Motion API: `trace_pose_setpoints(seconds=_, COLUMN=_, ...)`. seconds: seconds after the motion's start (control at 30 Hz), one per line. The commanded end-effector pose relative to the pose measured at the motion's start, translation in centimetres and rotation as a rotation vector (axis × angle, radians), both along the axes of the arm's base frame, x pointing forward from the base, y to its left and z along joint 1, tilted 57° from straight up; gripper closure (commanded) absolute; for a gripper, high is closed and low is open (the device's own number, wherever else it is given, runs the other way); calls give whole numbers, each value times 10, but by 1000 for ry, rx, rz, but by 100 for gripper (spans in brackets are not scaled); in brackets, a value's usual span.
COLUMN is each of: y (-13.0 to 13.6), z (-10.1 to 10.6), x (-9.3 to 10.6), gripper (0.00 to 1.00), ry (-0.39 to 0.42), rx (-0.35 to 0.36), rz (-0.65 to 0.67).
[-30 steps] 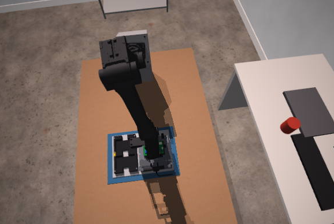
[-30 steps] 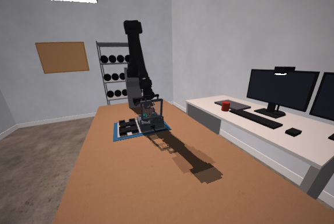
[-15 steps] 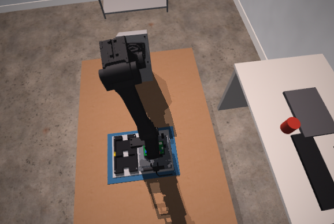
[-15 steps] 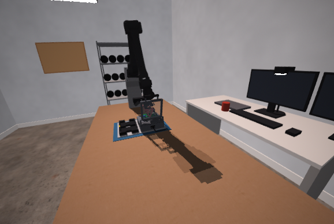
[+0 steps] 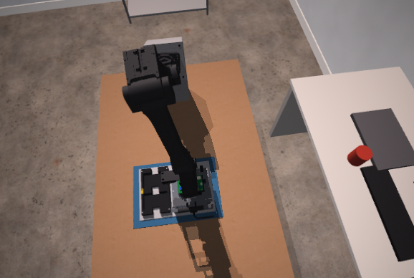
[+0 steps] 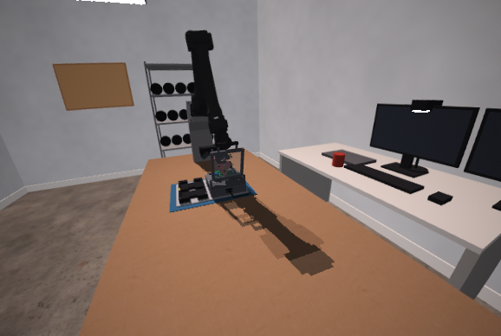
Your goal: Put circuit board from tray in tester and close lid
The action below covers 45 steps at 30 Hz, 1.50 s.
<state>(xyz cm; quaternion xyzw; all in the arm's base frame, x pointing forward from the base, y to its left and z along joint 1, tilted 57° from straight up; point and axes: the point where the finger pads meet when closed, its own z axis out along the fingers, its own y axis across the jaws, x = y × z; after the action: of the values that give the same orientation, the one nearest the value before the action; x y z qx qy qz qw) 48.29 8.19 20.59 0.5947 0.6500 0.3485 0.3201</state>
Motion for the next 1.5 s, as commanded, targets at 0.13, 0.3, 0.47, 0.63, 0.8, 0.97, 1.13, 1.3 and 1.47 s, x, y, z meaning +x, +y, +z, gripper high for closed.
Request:
trace_pose_setpoints(seconds=0.13, y=-8, z=-3, x=2, gripper=28, ry=-7, rx=-12, rz=-6)
trace_pose_setpoints(seconds=0.3, y=-8, z=-3, x=2, gripper=28, ry=-7, rx=-12, rz=-6)
trace_pose_setpoints(seconds=0.47, y=-8, z=-3, x=2, gripper=28, ry=-7, rx=-15, rz=-4)
trace_pose_setpoints(seconds=0.63, y=-8, z=-3, x=2, gripper=28, ry=-7, rx=-15, rz=-4)
trace_pose_setpoints(seconds=0.8, y=-8, z=-3, x=2, gripper=28, ry=-7, rx=-15, rz=-4)
trace_pose_setpoints(seconds=0.97, y=-8, z=-2, x=2, gripper=28, ry=-8, rx=-15, rz=-4)
trace_pose_setpoints(seconds=1.13, y=-8, z=-1, x=1, gripper=28, ry=-10, rx=-14, rz=-5)
trace_pose_setpoints(seconds=1.3, y=-8, z=1, x=1, gripper=28, ry=-14, rx=-14, rz=-5)
trace_pose_setpoints(seconds=1.47, y=-8, z=3, x=0, gripper=28, ry=-19, rx=-13, rz=-5)
